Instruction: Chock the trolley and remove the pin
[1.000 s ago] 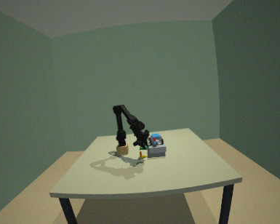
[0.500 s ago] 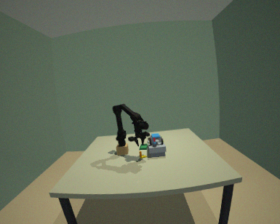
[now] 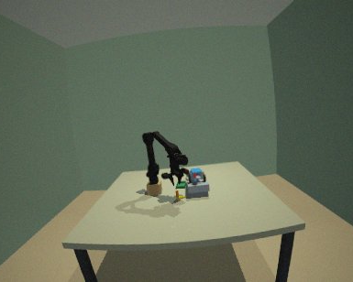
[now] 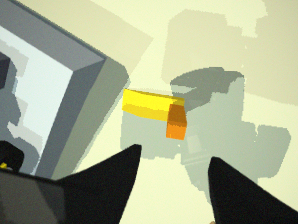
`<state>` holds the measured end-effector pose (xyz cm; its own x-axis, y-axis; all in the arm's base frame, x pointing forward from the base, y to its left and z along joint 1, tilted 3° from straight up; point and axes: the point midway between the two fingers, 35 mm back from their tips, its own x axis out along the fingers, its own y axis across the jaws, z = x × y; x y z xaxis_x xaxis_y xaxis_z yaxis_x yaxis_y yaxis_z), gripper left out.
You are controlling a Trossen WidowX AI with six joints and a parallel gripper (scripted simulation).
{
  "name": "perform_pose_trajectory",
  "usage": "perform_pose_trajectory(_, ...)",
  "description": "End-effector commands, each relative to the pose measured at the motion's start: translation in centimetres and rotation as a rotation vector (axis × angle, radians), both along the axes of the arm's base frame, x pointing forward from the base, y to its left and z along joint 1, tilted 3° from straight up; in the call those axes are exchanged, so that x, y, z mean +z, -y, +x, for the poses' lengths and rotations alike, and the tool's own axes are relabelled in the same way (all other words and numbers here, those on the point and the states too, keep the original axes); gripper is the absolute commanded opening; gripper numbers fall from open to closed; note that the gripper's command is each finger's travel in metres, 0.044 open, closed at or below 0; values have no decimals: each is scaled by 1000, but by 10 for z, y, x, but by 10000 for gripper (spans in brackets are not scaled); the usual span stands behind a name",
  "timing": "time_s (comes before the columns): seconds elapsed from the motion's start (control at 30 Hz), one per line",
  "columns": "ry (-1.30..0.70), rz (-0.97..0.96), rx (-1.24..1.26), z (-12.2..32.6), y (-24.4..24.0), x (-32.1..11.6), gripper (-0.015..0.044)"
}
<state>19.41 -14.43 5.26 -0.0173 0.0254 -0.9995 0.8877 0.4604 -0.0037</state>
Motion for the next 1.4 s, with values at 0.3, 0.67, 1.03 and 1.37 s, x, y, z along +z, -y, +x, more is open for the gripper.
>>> perform_pose_trajectory(0.3,-6,-1,-4,-3,-1,-28,190)
perform_pose_trajectory(0.67,-6,-1,-4,-3,-2,-43,190)
perform_pose_trajectory(1.03,-6,-1,-4,-3,-2,-58,190)
perform_pose_trajectory(1.37,-6,-1,-4,-3,-2,-68,190)
